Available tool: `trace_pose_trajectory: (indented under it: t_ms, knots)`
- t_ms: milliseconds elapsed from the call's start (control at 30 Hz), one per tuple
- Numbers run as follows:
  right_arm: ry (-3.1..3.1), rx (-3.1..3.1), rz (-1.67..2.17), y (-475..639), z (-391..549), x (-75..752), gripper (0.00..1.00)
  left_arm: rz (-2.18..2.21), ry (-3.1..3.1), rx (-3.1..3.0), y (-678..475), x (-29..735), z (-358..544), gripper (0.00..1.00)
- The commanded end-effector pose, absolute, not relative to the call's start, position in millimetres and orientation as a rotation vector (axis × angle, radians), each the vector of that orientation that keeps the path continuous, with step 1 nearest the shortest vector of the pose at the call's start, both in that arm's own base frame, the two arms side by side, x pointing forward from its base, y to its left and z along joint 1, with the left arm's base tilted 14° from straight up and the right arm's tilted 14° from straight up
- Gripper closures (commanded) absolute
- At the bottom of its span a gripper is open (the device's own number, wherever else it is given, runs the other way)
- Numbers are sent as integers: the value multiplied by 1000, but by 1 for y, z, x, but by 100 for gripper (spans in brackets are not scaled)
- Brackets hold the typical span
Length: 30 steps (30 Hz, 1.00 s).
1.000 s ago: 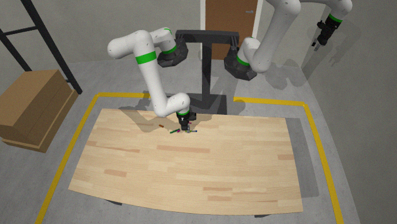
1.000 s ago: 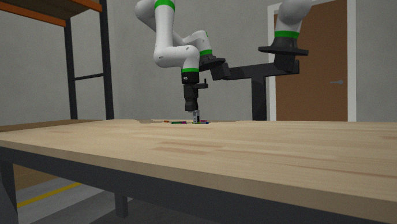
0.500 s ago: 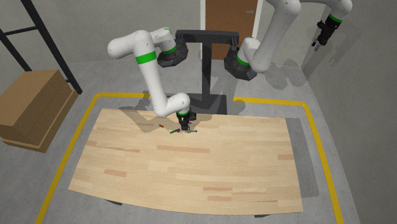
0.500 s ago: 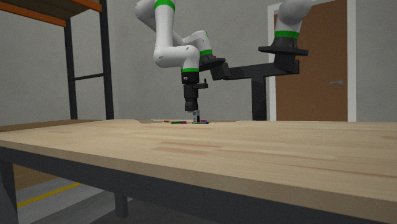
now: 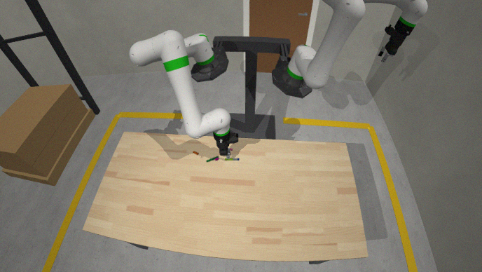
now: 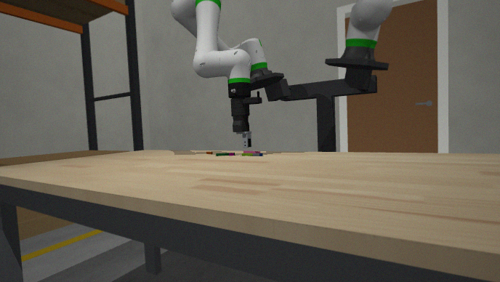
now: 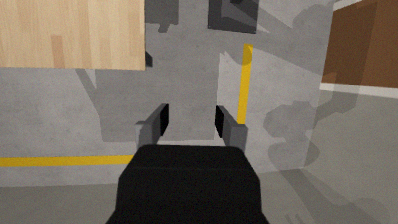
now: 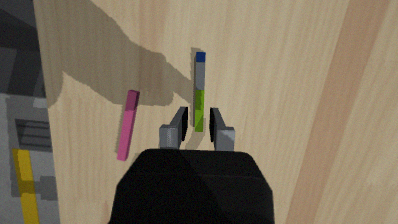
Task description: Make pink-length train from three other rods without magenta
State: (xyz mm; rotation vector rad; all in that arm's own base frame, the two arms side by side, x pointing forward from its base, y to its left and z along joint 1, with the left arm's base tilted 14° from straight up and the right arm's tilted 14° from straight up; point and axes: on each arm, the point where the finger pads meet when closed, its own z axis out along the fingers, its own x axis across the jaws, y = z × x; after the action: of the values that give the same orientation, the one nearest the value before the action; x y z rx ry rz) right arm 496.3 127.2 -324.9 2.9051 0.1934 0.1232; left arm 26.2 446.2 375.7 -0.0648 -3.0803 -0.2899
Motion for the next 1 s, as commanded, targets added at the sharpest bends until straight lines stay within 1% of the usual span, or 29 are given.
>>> trace_pose_trajectory:
  t_ms: [0,500,533,967]
  knots:
    - [193,2906,125,133,-300,494,46,-293,-3080,-65,446,26,377,0]
    - [193,2906,125,140,-267,491,46,-293,-3080,-65,446,26,377,0]
    - [193,2906,125,140,-267,491,0,-293,-3080,-65,446,26,377,0]
    - [193,2906,125,140,-267,491,0,-293,-3080,-65,446,26,377,0]
